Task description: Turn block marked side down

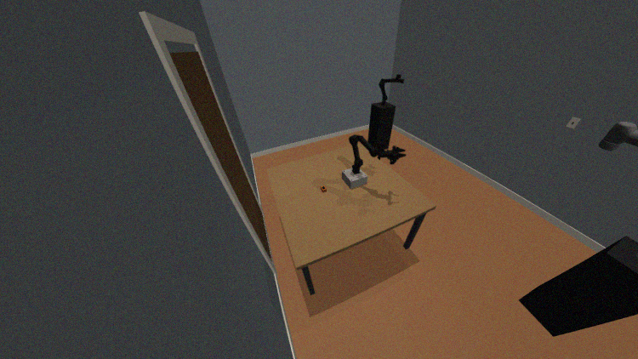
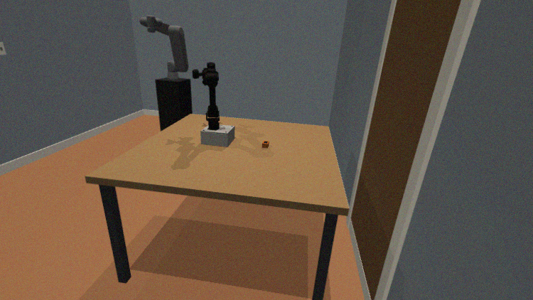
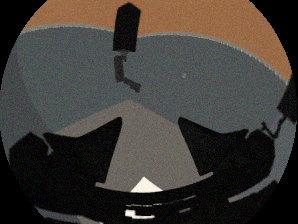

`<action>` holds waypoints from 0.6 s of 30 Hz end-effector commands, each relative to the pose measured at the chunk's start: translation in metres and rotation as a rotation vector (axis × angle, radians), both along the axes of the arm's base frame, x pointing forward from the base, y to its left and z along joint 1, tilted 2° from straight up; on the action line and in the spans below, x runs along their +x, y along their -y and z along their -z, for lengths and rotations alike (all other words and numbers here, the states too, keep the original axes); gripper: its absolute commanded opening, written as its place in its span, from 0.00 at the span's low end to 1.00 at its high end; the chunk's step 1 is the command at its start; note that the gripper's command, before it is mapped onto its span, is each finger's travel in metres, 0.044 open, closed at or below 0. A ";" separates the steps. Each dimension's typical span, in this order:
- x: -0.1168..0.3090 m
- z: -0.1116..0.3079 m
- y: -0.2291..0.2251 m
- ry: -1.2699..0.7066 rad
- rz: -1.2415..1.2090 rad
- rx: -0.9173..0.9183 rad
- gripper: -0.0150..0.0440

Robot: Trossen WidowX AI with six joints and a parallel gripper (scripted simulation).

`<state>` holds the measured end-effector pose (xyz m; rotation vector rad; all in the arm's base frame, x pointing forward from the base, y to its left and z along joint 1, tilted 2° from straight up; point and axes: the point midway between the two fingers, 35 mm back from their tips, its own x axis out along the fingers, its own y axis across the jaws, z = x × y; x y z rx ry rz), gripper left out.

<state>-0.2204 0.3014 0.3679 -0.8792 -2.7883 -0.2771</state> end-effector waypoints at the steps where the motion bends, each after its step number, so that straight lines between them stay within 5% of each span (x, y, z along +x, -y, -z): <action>1: 0.001 0.001 -0.002 -0.003 0.005 -0.013 0.98; 9: 0.085 0.044 -0.085 -0.235 0.252 -0.535 1.00; 18: 0.221 0.102 -0.138 -0.721 0.601 -1.036 1.00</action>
